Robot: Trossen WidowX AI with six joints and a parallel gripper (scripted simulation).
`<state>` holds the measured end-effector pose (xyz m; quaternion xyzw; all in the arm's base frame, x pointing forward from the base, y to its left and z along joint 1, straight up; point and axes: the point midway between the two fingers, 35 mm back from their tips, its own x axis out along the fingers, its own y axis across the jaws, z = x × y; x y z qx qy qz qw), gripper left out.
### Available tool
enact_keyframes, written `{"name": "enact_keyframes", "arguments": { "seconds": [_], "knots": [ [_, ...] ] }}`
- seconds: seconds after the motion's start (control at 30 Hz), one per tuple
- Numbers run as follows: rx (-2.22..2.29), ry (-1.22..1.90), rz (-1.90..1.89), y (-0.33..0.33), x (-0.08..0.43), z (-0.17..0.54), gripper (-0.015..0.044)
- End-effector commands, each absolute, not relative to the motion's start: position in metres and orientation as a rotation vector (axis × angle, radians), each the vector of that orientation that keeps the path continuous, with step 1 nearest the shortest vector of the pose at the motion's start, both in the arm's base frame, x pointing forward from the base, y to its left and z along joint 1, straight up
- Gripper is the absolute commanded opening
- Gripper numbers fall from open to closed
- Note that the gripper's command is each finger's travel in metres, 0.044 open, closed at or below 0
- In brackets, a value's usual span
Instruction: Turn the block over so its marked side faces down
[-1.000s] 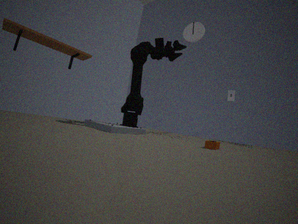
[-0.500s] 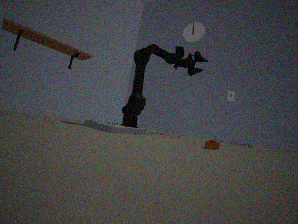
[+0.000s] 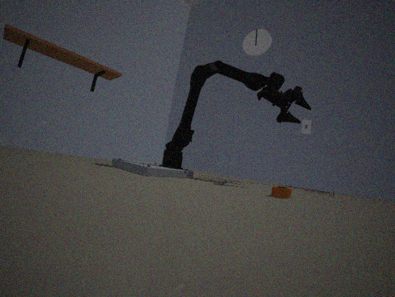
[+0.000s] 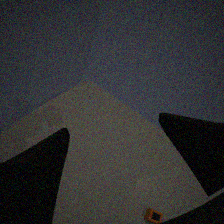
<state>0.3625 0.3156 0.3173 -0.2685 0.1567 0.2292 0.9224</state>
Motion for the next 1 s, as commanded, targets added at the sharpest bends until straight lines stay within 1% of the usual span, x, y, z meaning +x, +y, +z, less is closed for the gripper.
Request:
{"name": "enact_keyframes", "arguments": {
  "seconds": [0.0, 0.17, 0.3, 0.43, 0.6, 0.87, 0.97],
  "knots": [
    [-0.537, 0.509, 0.419, 0.278, 0.393, 0.275, 0.044],
    [-0.468, 0.784, 0.325, 0.212, 0.418, 0.22, 0.044],
    [-0.366, 1.014, 0.233, 0.154, 0.424, 0.18, 0.044],
    [-0.224, 1.239, 0.128, 0.097, 0.416, 0.146, 0.044],
    [-0.004, 1.496, -0.015, 0.027, 0.387, 0.115, 0.044],
    [0.03, 1.528, -0.034, 0.017, 0.386, 0.112, 0.044],
    [0.03, 1.528, -0.034, 0.017, 0.387, 0.095, 0.044]
  ]
}}
